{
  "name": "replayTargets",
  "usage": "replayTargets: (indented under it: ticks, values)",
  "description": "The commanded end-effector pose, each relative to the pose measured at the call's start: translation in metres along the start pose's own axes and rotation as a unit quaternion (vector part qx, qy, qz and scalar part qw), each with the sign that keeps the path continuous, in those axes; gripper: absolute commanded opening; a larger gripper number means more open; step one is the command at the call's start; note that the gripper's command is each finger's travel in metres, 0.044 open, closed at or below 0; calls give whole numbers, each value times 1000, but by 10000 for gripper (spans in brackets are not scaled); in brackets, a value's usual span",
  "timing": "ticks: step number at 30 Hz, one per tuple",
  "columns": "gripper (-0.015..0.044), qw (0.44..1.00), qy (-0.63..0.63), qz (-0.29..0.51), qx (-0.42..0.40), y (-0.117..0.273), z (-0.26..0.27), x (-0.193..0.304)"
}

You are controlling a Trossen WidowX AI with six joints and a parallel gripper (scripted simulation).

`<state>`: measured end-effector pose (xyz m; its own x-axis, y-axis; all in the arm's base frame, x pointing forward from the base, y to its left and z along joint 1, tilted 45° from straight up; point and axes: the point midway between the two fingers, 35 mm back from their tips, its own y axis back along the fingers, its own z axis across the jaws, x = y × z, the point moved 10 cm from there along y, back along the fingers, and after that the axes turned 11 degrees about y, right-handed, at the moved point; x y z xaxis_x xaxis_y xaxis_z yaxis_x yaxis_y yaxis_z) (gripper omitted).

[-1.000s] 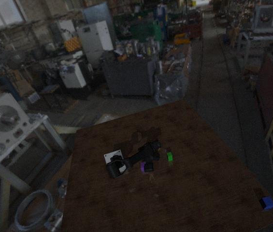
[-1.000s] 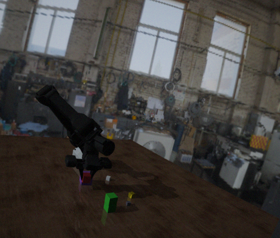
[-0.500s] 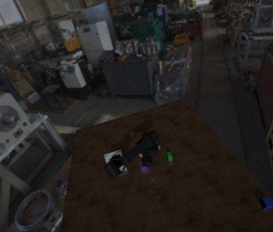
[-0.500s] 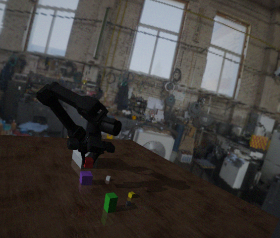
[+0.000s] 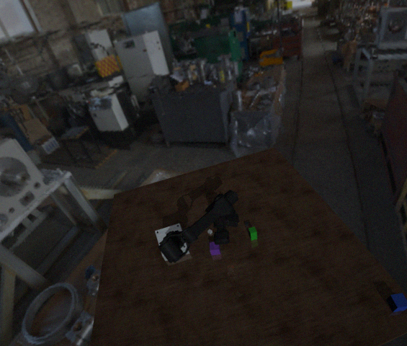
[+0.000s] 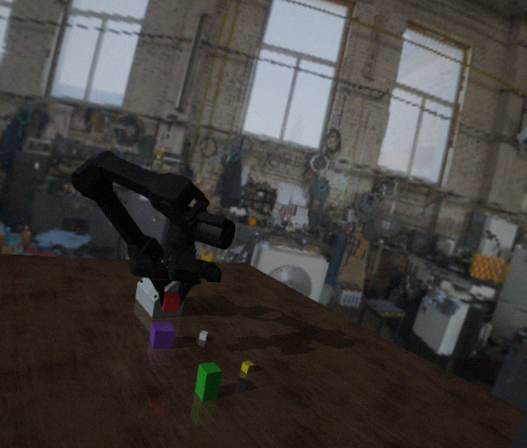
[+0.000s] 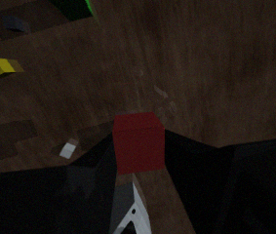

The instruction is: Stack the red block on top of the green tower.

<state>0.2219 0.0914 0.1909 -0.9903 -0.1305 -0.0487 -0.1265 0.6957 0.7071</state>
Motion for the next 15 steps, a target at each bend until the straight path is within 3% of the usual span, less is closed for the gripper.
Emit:
replayTargets:
  ticks: [1, 15]
  values:
    - [0, 1000, -4, -4, -3, 4, 1, -15]
    - [0, 1000, -4, -5, -3, 10, 10, -72]
